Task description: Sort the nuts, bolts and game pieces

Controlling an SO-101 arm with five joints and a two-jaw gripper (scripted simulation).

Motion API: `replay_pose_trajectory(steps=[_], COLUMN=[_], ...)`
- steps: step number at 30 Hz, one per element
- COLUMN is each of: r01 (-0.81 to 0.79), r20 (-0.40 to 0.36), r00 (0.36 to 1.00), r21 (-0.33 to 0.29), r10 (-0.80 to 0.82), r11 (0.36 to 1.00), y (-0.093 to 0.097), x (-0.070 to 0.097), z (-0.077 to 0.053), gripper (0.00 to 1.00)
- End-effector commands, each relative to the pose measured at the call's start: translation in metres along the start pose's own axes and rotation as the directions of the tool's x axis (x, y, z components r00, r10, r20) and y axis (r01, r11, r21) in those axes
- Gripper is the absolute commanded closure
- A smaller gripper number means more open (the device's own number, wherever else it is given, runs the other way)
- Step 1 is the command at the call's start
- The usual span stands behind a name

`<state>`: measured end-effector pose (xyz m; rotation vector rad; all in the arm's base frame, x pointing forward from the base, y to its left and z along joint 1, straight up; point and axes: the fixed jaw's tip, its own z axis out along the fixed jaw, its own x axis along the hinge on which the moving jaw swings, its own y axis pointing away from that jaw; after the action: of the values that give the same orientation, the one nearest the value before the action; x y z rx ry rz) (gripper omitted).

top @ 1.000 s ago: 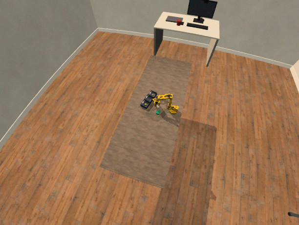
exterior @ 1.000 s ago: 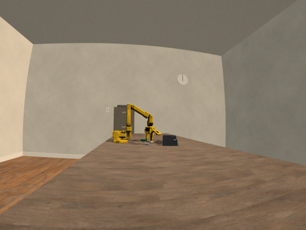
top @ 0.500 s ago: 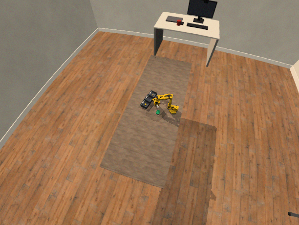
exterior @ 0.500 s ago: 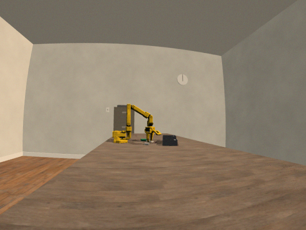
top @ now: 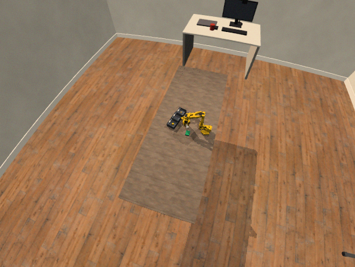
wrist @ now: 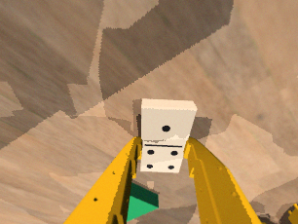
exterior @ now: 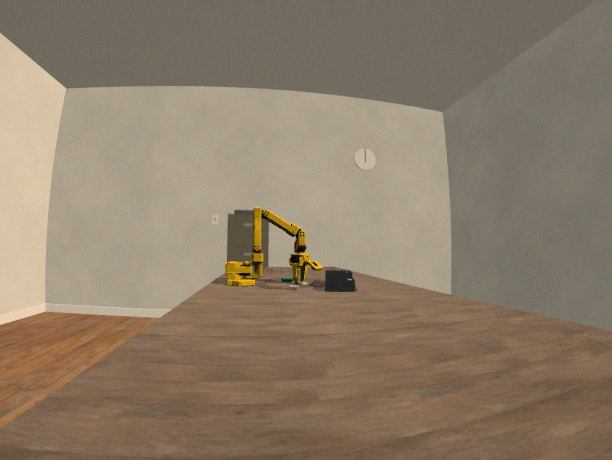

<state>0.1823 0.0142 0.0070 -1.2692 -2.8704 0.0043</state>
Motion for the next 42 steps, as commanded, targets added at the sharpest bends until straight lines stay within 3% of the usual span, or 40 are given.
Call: replay_pose_trajectory(steps=[1,20,28,42], r01=[-0.017,-0.017,-0.017,-0.017], r20=[0.012,0.012,0.012,0.012], r00=[1.0,1.0,1.0,1.0], r21=[-0.016,-0.016,-0.016,-0.016], r10=[0.018,0.018,0.018,0.018], r11=[1.0,1.0,1.0,1.0], y=[0.001,0.001,0.001,-0.002], x=[-0.003,-0.003,-0.004,-0.003], z=[-0.001,-0.002,-0.009,-0.043], gripper=[1.0,1.0,1.0,1.0])
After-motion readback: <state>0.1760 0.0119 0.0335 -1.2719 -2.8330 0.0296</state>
